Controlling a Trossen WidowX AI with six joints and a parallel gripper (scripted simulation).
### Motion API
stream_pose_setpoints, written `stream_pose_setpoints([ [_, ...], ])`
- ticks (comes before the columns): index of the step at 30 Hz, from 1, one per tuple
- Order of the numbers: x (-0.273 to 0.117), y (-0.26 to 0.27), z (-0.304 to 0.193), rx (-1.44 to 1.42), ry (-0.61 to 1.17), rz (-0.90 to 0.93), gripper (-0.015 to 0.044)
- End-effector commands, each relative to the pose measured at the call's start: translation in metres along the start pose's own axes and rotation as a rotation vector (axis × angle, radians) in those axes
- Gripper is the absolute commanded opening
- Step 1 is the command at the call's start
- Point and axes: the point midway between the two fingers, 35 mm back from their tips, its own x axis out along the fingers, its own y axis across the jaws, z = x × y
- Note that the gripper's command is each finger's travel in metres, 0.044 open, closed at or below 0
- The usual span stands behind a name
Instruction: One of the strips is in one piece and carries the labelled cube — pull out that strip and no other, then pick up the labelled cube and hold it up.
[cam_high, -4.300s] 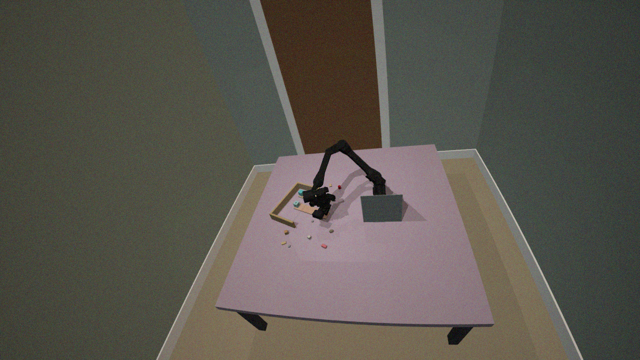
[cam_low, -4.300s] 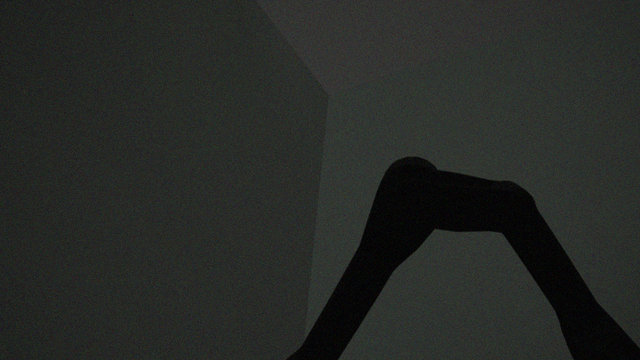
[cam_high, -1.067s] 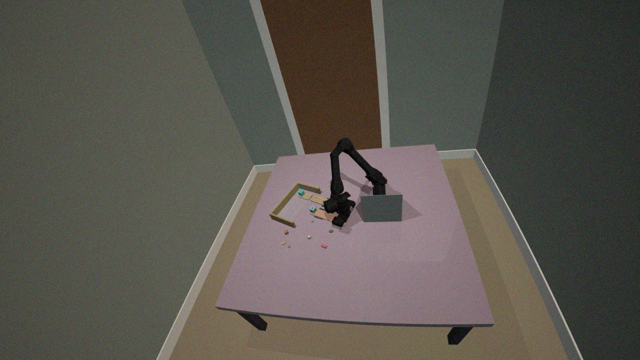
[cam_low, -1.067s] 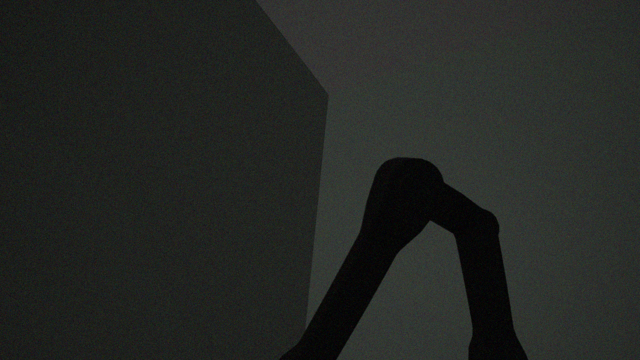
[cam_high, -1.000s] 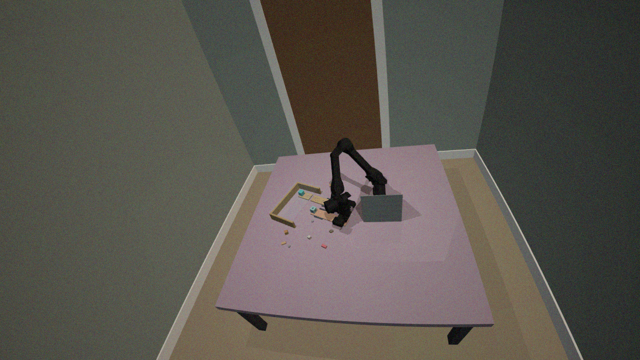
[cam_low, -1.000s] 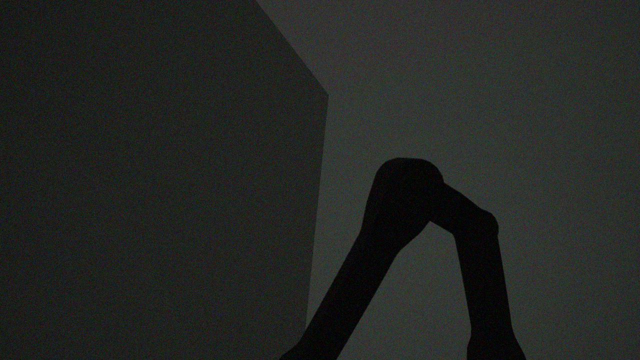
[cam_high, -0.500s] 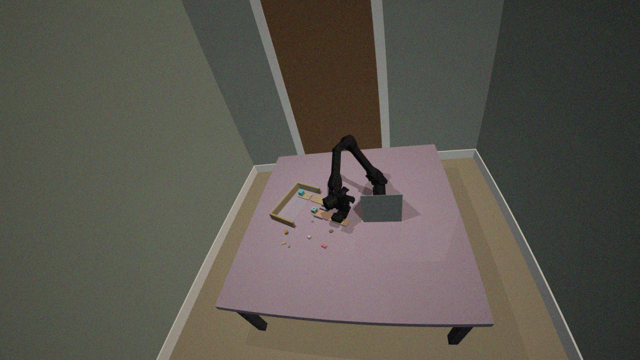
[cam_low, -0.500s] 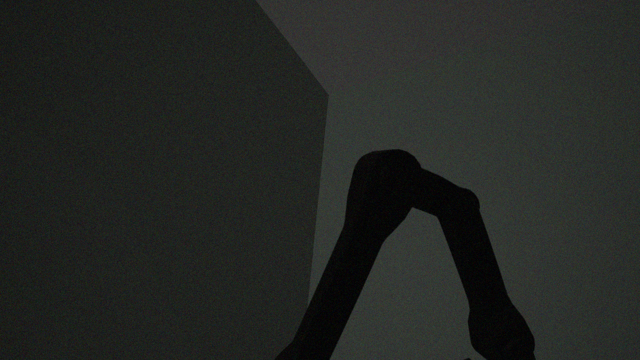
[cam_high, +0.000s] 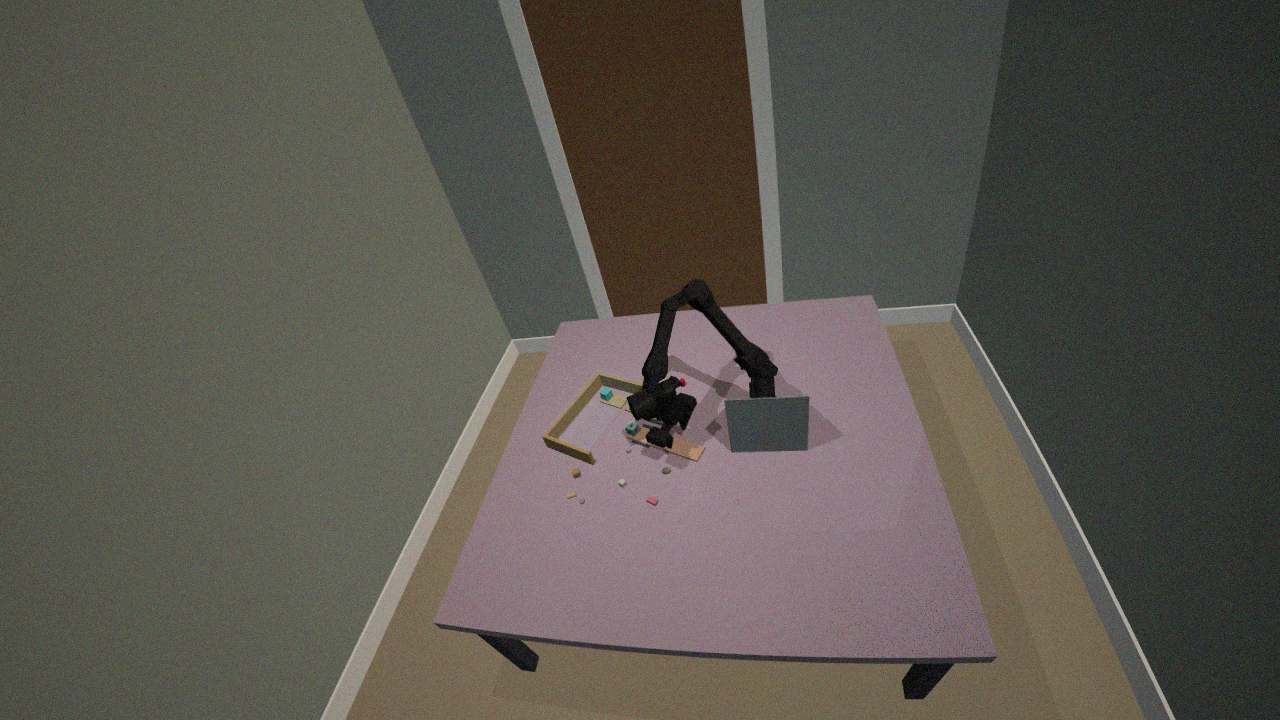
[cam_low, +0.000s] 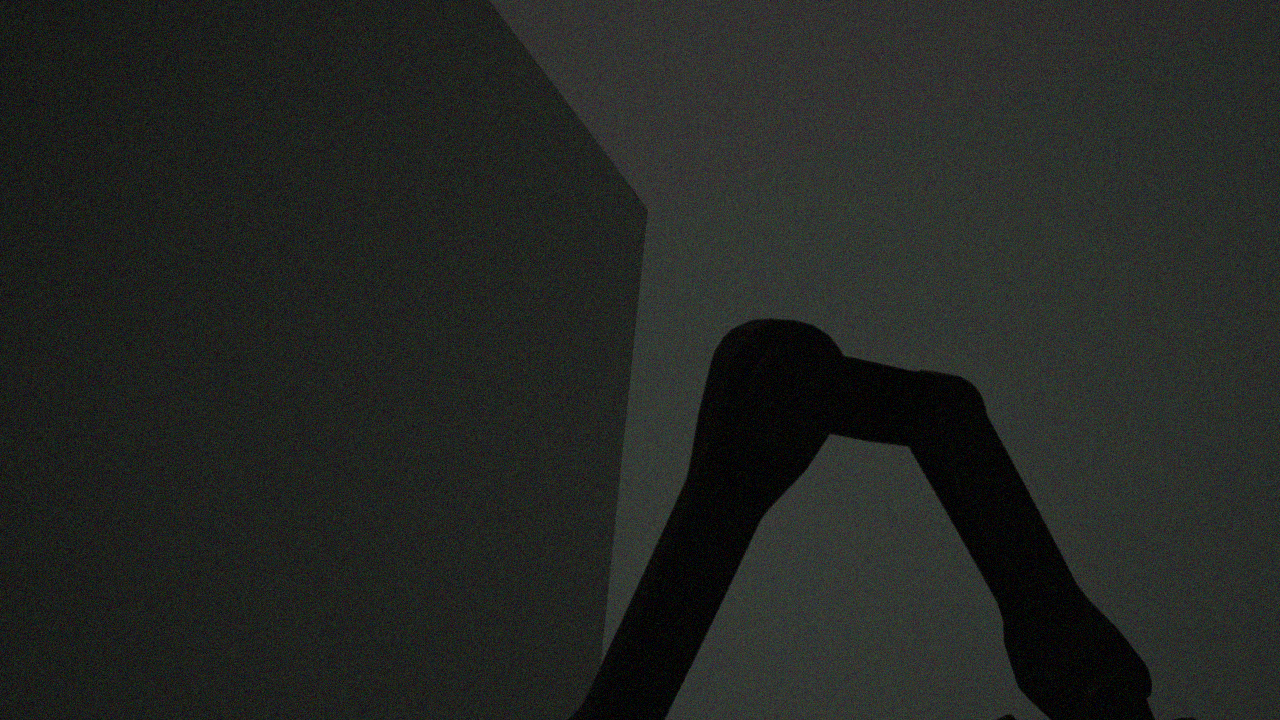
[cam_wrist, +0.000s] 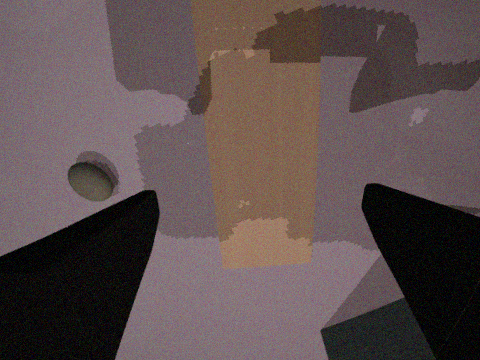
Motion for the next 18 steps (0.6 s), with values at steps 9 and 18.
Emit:
stream_pose_setpoints([
  [9,-0.005,0.003,0.045,-0.004,-0.005,-0.004,0.0440],
  [18,-0.010,0.006,0.080,-0.003,-0.006,-0.004,0.0440],
])
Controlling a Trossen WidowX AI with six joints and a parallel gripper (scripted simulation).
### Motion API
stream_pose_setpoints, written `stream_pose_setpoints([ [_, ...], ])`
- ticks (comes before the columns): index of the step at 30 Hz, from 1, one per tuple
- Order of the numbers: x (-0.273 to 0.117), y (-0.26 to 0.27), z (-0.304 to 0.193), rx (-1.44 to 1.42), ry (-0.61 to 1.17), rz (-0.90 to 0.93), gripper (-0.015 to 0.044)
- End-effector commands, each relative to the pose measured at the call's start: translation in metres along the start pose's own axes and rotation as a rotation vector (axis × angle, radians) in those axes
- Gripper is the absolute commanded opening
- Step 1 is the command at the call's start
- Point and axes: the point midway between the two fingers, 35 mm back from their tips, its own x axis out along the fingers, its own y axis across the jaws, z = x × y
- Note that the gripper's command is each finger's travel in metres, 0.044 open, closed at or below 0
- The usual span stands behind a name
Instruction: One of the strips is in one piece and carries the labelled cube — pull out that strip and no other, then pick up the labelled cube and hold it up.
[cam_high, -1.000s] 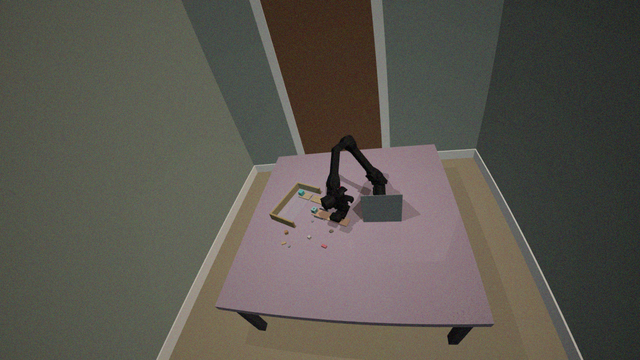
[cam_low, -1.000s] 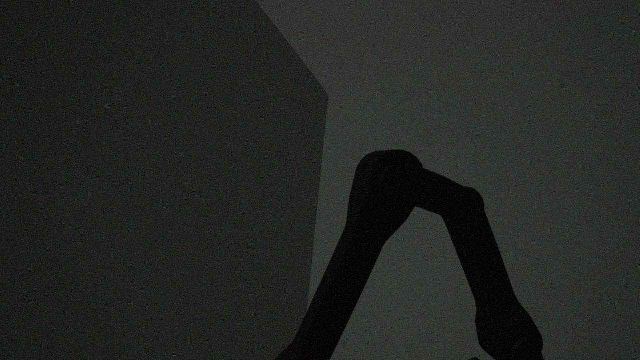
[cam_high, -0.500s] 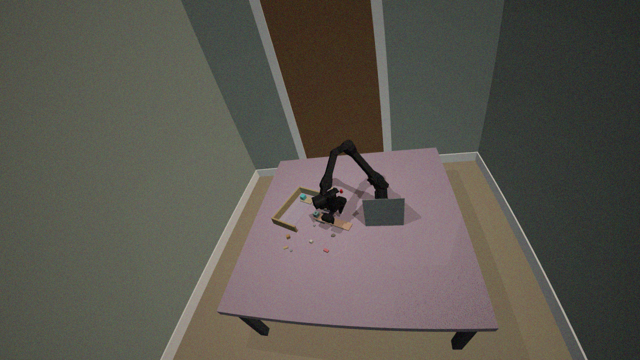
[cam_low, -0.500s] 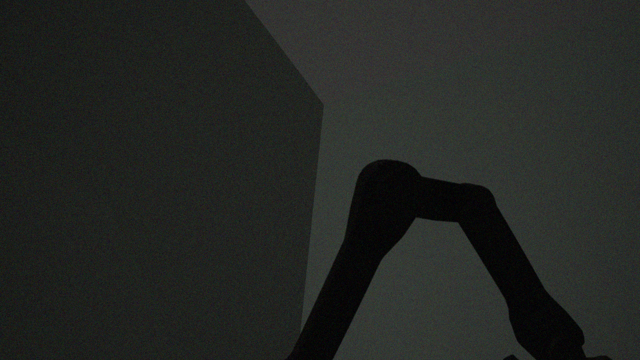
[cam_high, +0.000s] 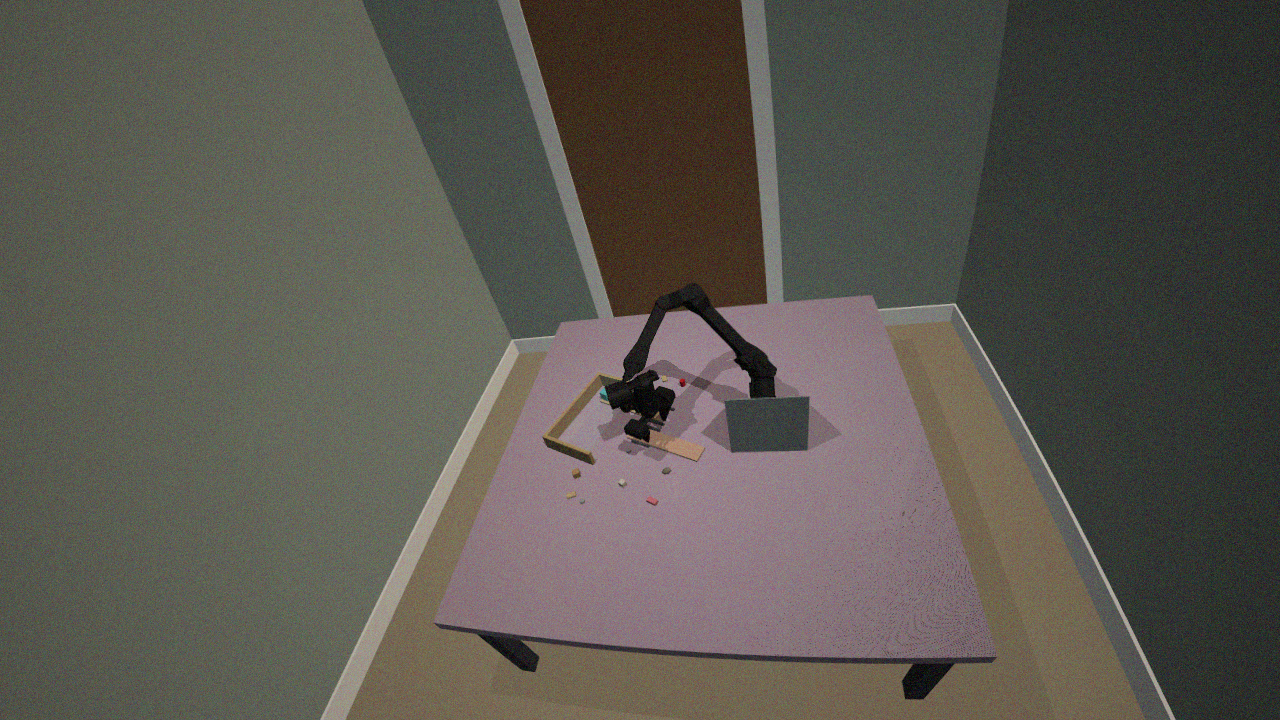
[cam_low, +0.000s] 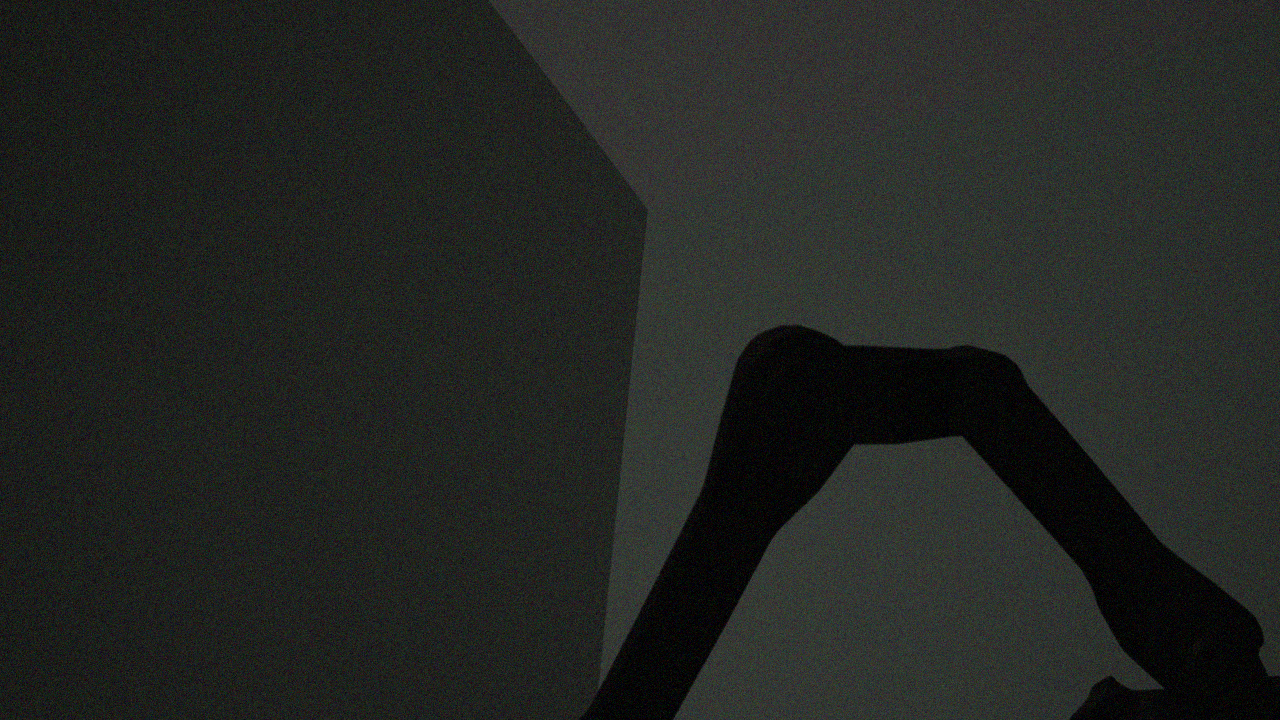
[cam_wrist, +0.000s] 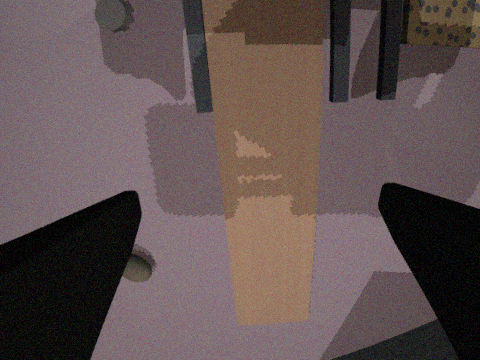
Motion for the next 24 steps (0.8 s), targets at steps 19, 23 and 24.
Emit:
stream_pose_setpoints([
  [19,-0.008,0.000,0.086,-0.005,-0.004,-0.007,0.0440],
  [23,-0.008,-0.002,0.099,-0.005,-0.005,-0.007,0.0440],
  [24,-0.008,-0.002,0.100,-0.005,-0.005,-0.007,0.0440],
])
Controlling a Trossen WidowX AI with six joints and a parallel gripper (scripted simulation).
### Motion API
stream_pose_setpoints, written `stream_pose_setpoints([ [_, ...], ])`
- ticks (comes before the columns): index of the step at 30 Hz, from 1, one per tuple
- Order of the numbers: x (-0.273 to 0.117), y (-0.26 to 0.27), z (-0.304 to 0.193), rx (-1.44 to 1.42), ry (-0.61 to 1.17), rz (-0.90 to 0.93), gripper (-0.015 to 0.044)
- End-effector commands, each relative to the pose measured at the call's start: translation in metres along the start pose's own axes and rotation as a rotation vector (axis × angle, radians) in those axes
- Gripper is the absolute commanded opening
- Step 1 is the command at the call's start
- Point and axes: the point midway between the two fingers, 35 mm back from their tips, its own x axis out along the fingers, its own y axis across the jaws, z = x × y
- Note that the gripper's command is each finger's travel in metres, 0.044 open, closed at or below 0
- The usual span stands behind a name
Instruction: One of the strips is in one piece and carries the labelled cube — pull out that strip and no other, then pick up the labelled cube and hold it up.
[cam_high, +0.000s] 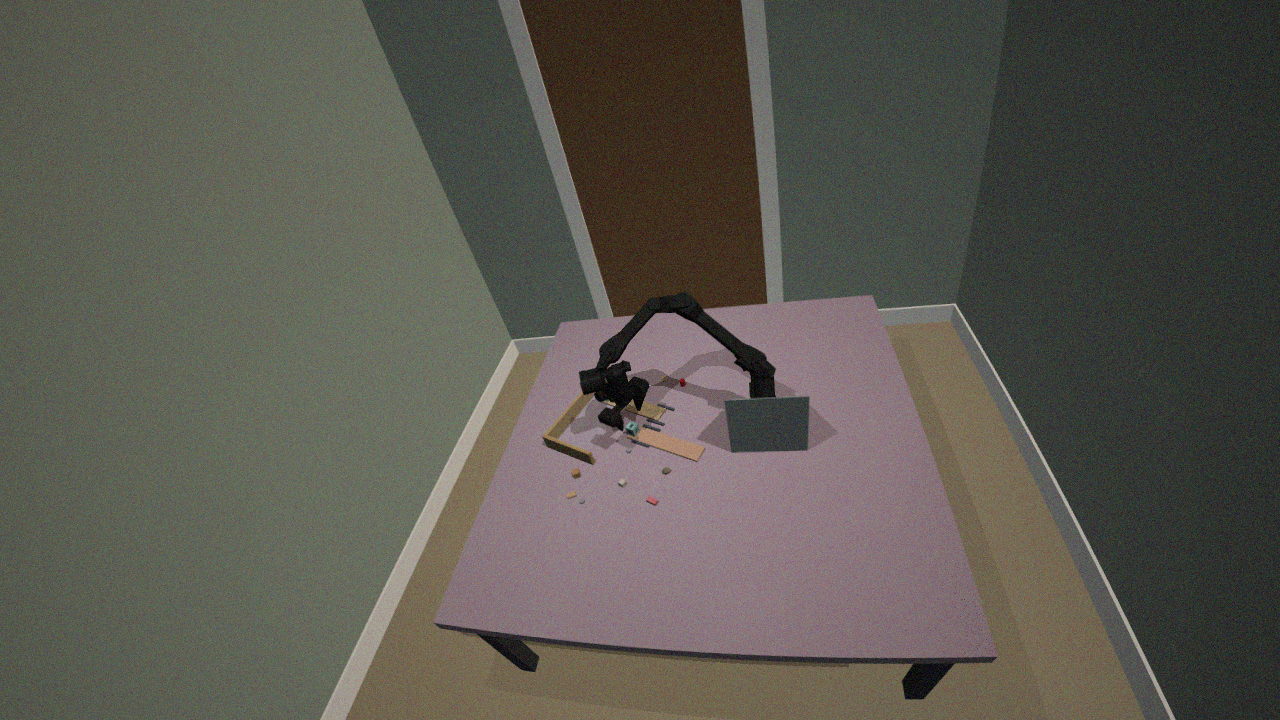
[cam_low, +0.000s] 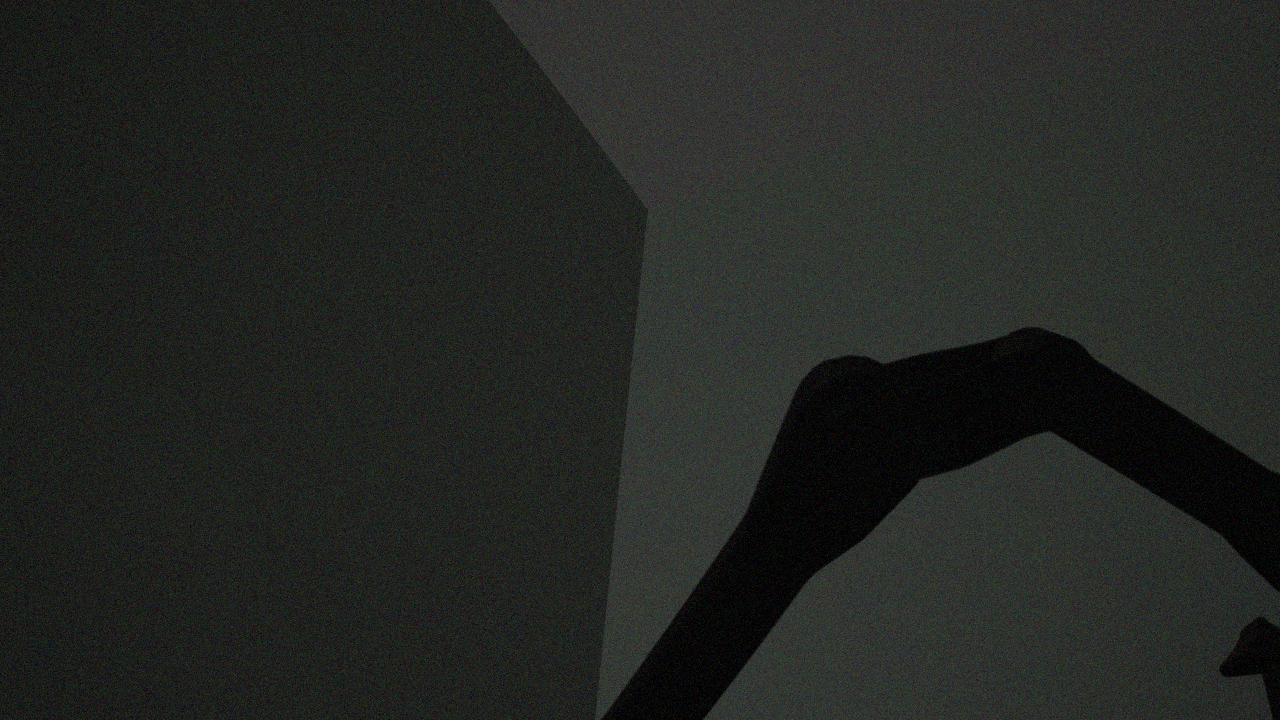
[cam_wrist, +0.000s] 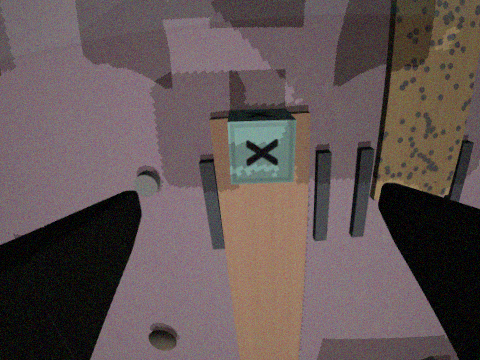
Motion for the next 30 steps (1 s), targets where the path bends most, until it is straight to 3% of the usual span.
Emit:
stream_pose_setpoints([
  [1,0.002,-0.002,0.007,-0.010,0.001,-0.008,0.0414],
  [8,0.012,-0.002,0.007,-0.010,0.001,-0.007,0.0250],
  [30,0.048,-0.003,0.007,-0.010,0.000,-0.009,0.0250],
])
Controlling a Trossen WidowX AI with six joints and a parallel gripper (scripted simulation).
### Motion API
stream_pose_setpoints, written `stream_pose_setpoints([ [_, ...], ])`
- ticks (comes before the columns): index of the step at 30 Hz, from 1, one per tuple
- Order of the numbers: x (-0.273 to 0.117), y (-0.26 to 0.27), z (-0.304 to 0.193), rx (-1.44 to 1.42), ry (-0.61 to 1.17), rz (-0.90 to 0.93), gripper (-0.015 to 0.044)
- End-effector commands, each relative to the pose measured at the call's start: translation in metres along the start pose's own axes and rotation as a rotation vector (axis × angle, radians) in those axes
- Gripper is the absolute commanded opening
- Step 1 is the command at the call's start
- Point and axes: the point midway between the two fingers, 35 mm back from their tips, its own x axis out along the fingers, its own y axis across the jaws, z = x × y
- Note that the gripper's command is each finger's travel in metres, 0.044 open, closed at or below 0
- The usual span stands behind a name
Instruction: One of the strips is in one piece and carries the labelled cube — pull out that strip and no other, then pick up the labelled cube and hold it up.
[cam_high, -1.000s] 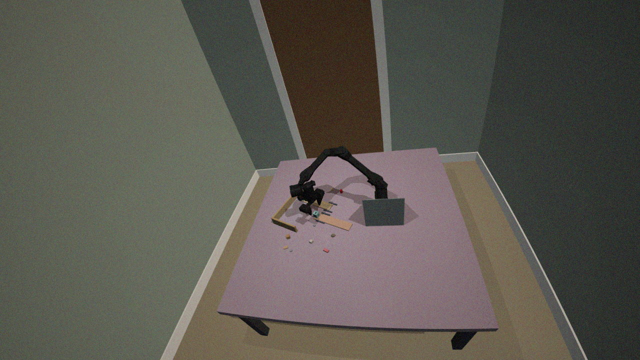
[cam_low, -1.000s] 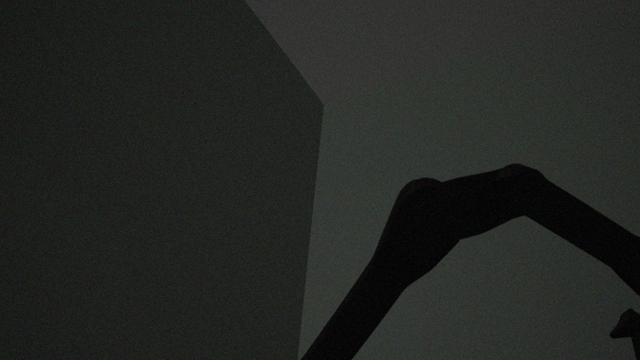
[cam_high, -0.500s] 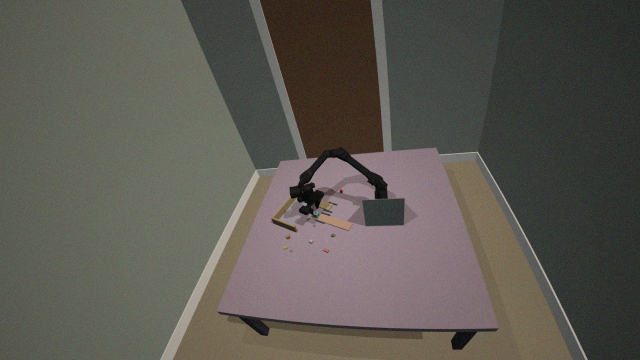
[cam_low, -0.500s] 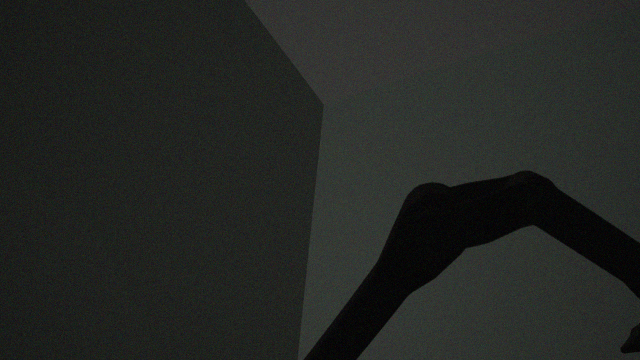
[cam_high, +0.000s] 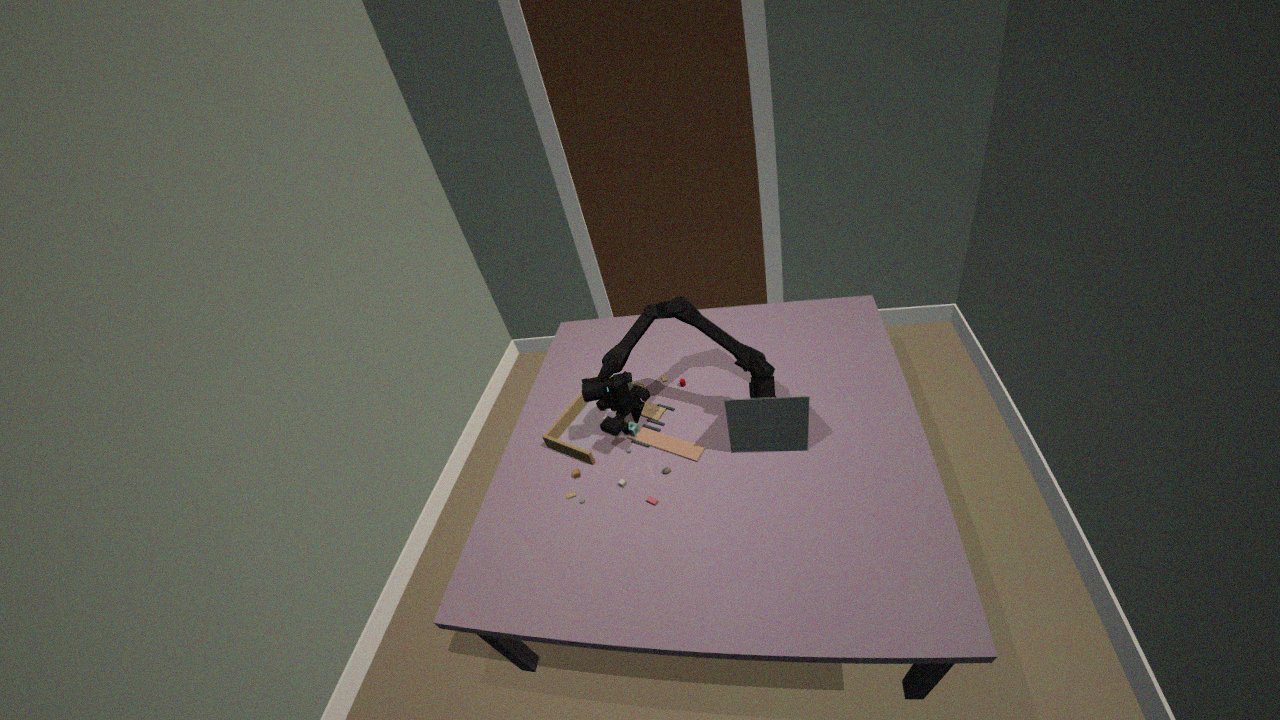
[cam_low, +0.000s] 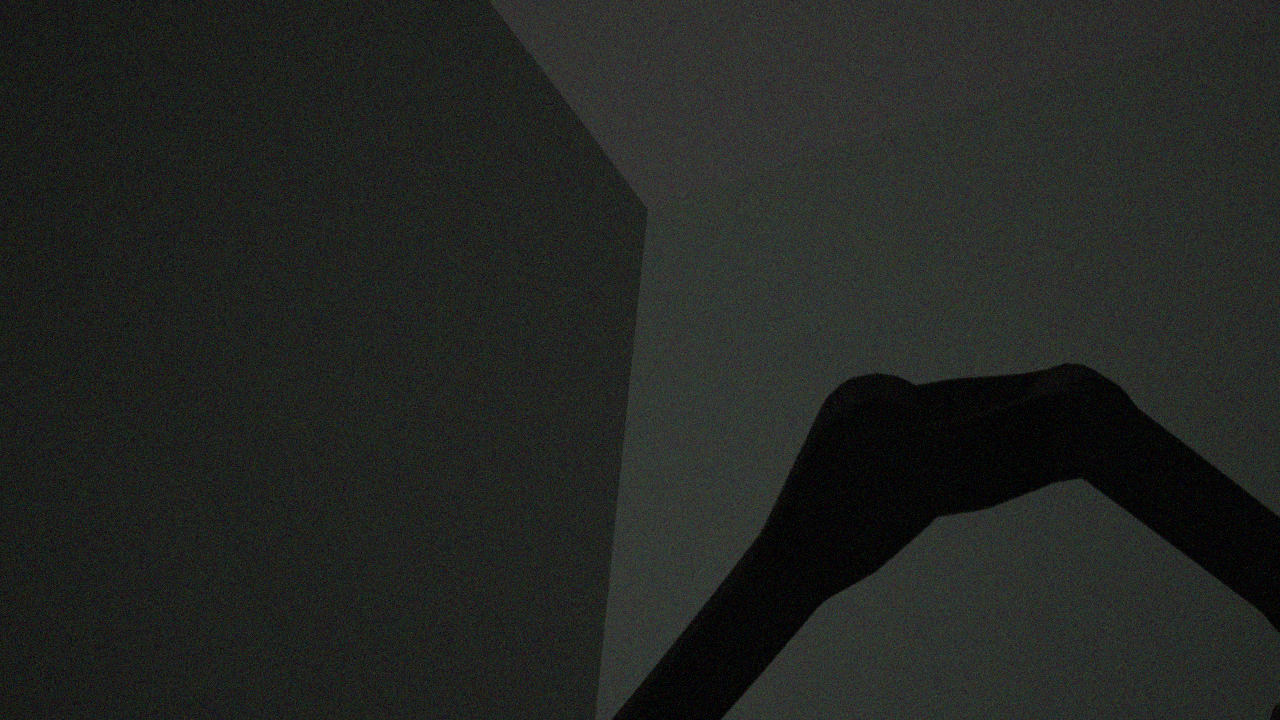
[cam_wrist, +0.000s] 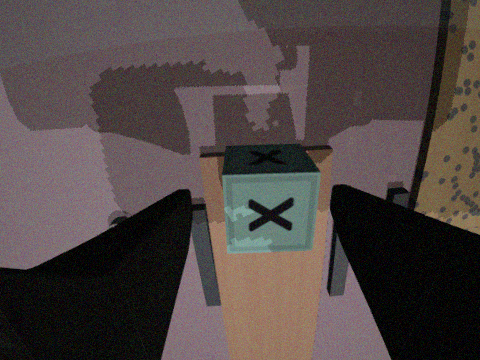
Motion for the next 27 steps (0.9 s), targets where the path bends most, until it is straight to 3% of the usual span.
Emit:
stream_pose_setpoints([
  [1,0.008,-0.001,-0.001,-0.006,-0.001,-0.006,0.0250],
  [9,0.015,-0.002,-0.001,-0.006,-0.001,-0.007,0.0250],
  [13,0.013,-0.001,-0.001,0.000,0.002,-0.003,0.0145],
  [20,0.013,-0.001,-0.001,0.000,0.002,-0.003,0.0098],
  [24,0.011,-0.002,-0.003,0.000,0.002,-0.003,0.0000],
  [27,0.002,-0.006,-0.013,-0.002,0.002,-0.002,0.0000],
])
